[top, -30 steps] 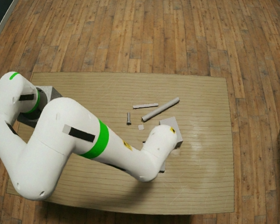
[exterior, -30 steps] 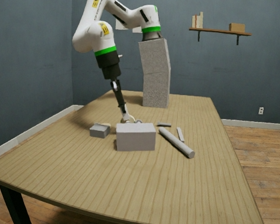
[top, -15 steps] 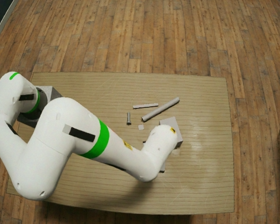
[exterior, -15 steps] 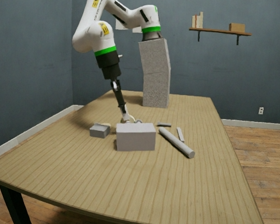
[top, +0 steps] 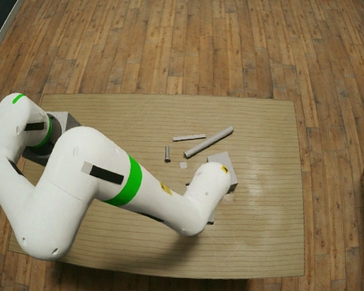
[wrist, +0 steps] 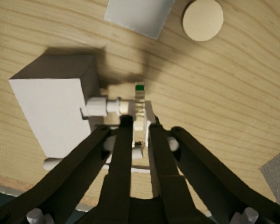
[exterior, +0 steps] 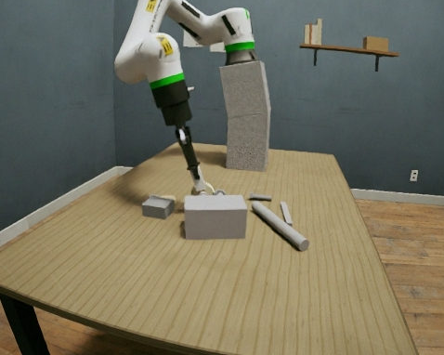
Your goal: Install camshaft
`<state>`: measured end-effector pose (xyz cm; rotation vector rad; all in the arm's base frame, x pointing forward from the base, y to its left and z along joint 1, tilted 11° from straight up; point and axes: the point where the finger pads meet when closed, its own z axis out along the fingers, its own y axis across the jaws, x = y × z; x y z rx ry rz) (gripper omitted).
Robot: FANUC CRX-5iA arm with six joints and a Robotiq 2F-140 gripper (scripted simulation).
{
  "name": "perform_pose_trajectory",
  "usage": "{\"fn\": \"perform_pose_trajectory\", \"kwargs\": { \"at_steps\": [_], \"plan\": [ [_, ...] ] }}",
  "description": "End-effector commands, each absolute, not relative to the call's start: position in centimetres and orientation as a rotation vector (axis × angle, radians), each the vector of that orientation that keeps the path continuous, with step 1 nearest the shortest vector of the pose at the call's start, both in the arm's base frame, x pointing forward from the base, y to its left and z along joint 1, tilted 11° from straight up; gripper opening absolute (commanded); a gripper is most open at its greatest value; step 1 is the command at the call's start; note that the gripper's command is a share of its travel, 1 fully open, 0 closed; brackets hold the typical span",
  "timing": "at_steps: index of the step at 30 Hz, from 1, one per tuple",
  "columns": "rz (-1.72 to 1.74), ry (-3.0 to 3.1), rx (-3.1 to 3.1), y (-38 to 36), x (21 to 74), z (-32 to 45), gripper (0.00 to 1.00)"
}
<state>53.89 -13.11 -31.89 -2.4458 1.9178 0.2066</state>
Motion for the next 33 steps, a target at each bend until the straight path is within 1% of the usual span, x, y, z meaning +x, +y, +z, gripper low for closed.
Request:
{"fn": "perform_pose_trajectory", "kwargs": {
  "at_steps": [1, 33],
  "plan": [
    [0.204, 1.917, -2.446, -13.13, 53.99, -31.81, 0.14],
    [0.204, 1.917, -2.446, -12.99, 54.55, -31.84, 0.14]
  ]
}}
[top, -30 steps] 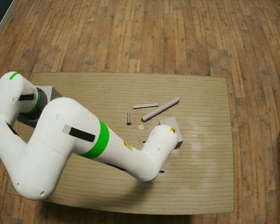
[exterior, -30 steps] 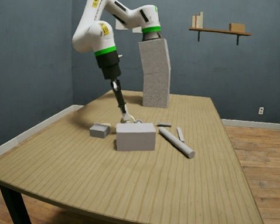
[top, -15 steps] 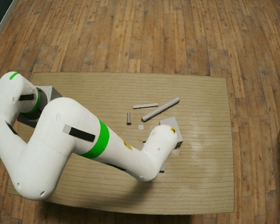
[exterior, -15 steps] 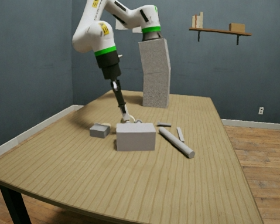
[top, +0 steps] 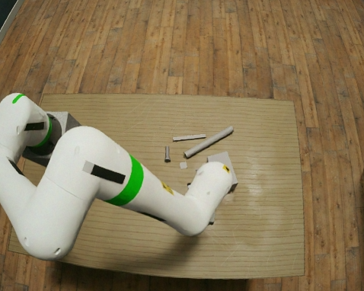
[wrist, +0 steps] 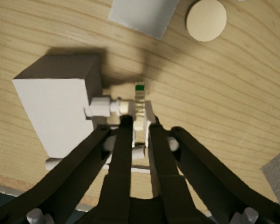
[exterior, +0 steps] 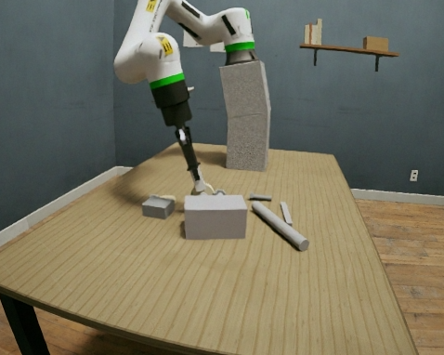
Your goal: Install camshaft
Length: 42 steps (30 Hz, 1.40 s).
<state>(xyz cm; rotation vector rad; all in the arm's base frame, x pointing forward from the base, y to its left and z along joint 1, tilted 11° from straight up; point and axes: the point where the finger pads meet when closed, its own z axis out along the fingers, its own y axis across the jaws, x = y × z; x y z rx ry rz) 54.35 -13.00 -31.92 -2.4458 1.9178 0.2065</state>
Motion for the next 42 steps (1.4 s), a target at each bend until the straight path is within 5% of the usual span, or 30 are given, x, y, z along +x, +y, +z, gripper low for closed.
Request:
{"fn": "perform_pose_trajectory", "kwargs": {
  "at_steps": [1, 42],
  "plan": [
    [0.204, 1.917, -2.446, -12.97, 54.61, -31.84, 0.14],
    [0.204, 1.917, -2.446, -12.77, 55.39, -31.89, 0.14]
  ]
}}
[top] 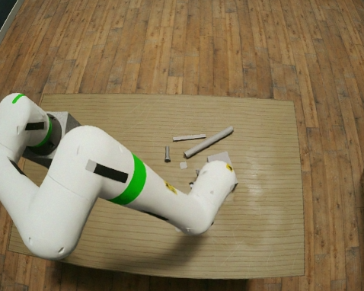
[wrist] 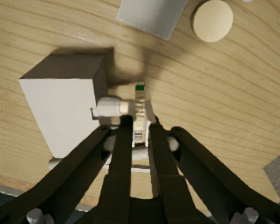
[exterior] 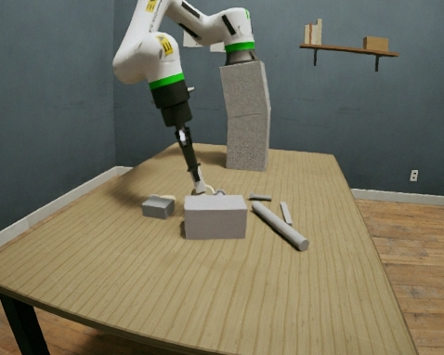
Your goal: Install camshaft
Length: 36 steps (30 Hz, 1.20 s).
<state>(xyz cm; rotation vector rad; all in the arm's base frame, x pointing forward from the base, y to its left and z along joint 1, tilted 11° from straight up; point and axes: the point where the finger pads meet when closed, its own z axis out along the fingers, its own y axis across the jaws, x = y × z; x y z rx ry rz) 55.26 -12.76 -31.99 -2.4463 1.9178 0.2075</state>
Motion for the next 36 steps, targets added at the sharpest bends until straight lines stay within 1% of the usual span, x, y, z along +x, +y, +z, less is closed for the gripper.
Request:
{"fn": "perform_pose_trajectory", "kwargs": {
  "at_steps": [1, 21, 22, 36],
  "plan": [
    [0.204, 1.917, -2.446, -12.77, 55.39, -31.89, 0.14],
    [0.204, 1.917, -2.446, -12.77, 55.39, -31.89, 0.14],
    [0.204, 1.917, -2.446, -12.77, 55.39, -31.89, 0.27],
    [0.204, 1.917, -2.446, -12.77, 55.39, -31.89, 0.27]
  ]
}}
